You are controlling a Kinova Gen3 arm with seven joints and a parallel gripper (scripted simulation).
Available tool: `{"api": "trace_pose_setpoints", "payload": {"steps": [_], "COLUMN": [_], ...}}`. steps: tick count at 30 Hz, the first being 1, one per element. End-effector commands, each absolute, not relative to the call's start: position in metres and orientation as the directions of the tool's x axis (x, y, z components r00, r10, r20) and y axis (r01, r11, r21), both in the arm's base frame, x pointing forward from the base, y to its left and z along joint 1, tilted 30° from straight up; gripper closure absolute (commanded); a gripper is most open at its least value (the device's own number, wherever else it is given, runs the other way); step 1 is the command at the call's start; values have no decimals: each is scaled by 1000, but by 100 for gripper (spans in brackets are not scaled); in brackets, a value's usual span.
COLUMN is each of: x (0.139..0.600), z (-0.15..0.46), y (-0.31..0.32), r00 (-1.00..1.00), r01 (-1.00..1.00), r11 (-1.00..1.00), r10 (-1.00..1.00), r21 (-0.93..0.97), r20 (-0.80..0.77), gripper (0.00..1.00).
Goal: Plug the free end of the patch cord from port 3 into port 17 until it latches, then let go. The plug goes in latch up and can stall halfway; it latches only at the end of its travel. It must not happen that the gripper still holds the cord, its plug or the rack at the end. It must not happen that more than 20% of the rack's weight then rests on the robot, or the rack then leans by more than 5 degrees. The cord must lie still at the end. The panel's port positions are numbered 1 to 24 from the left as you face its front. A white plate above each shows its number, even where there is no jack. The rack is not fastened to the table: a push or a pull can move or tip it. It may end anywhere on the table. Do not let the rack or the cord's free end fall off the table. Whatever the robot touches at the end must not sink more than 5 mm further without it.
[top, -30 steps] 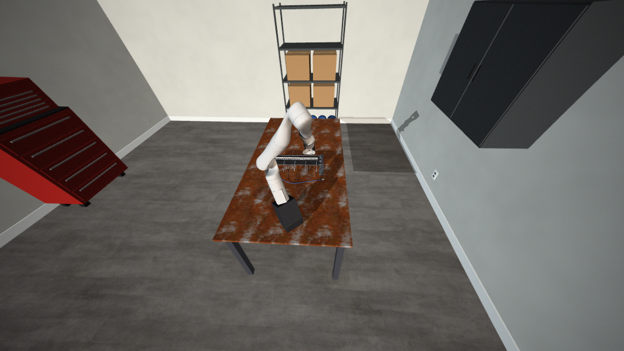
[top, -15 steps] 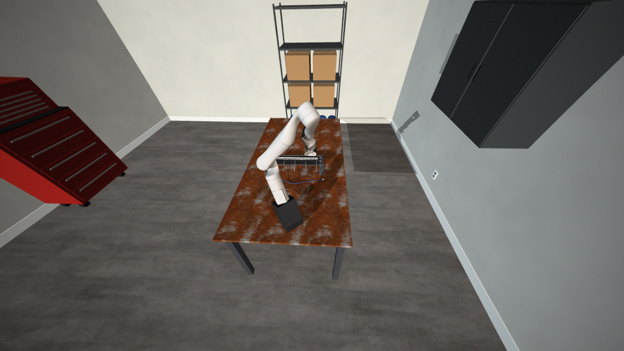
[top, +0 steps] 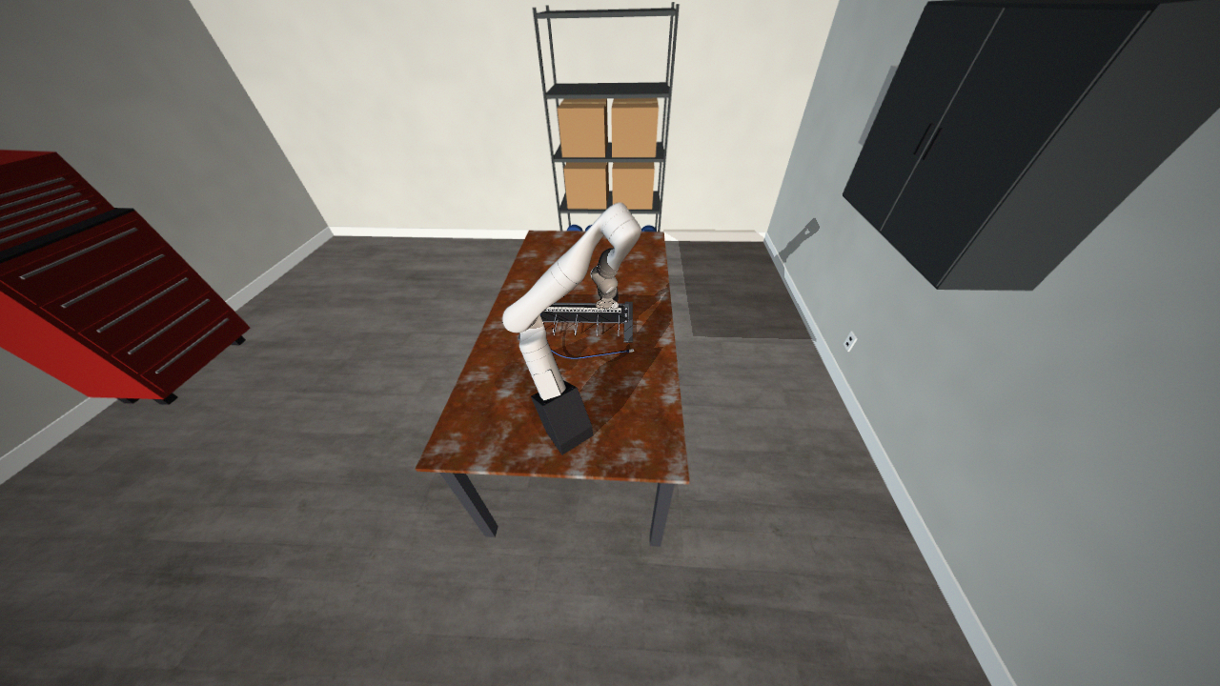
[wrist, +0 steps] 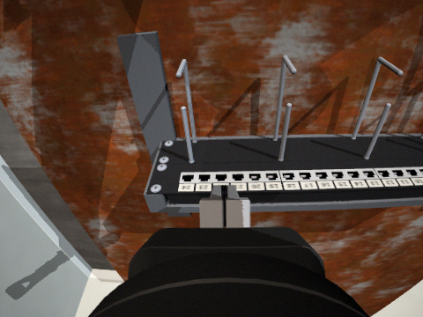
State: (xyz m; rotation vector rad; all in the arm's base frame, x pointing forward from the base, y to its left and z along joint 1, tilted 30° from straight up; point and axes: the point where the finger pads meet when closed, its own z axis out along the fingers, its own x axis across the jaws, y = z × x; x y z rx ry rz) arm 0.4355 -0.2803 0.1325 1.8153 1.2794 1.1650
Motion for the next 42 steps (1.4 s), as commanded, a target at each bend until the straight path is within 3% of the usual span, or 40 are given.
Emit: {"api": "trace_pose_setpoints", "payload": {"steps": [1,42], "x": [449,452], "z": [130,128], "y": [-269,-269], "r00": [116,116], "r01": [398,398], "r11": [-330,-330], "r10": [944,944], "r21": [856,856], "r20": [310,310], "gripper": [100,100]}}
